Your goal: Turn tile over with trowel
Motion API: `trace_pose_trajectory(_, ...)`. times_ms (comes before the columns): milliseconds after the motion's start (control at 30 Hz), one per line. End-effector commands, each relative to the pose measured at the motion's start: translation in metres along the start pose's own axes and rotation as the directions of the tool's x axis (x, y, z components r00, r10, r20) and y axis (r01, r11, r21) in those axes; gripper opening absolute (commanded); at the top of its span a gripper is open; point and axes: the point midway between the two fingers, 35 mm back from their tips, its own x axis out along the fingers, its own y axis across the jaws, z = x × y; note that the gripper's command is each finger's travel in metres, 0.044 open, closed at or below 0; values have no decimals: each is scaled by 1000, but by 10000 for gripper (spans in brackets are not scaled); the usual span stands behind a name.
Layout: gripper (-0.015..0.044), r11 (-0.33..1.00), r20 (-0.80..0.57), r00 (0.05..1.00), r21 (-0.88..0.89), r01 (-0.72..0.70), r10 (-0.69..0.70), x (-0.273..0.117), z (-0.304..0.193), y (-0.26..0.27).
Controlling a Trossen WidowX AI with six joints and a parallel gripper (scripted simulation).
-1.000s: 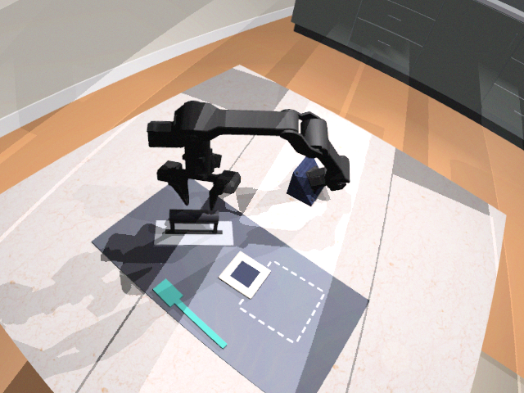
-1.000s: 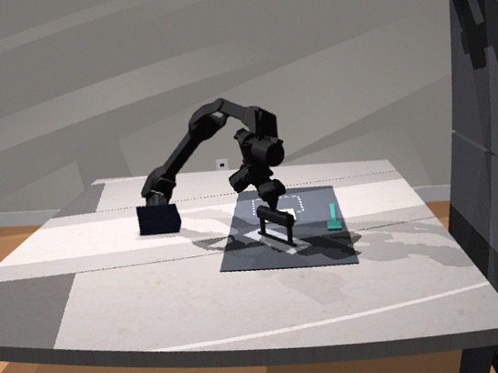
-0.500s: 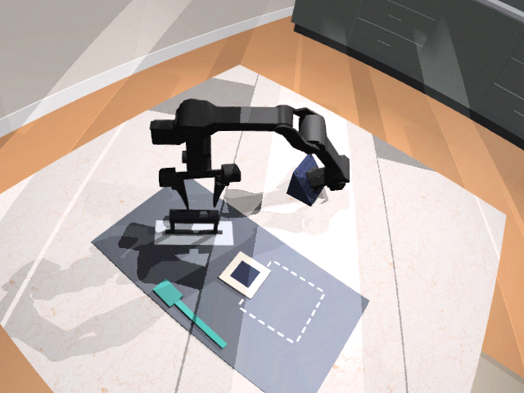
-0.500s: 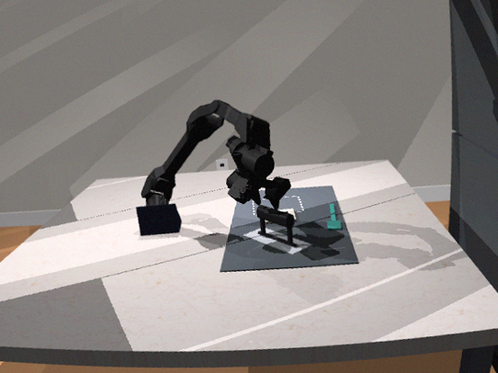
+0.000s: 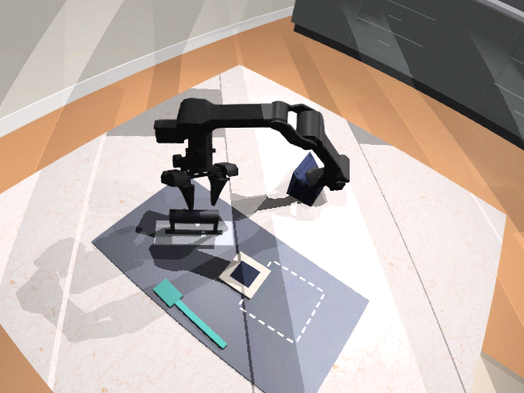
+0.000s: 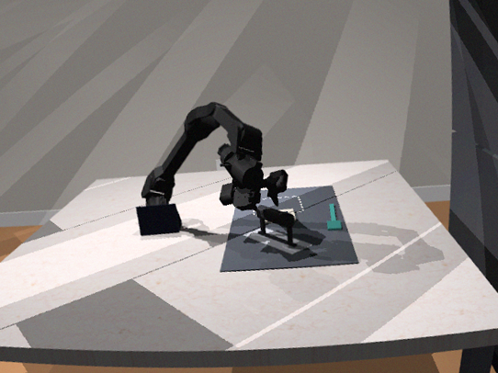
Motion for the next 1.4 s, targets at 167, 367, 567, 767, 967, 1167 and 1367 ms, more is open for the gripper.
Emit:
trace_pose_trajectory(167,300,955,-77,995,-286,-79,60,4,8,-7)
trace_pose_trajectory(367,300,874,-117,988,-463,-148,105,3,10,-10)
trace_pose_trajectory(567,300,755,-154,976,-620,-215,152,2,12,-12)
trace_pose_trajectory(767,300,604,-188,962,-749,-272,201,1,15,-14)
trace_pose_trajectory(967,300,533,-201,954,-795,-291,221,1,16,-15)
trace_pose_trajectory(1167,300,531,-198,955,-797,-288,220,6,15,-13)
trace_pose_trajectory(1367,300,528,-195,956,-800,-284,218,16,14,-11)
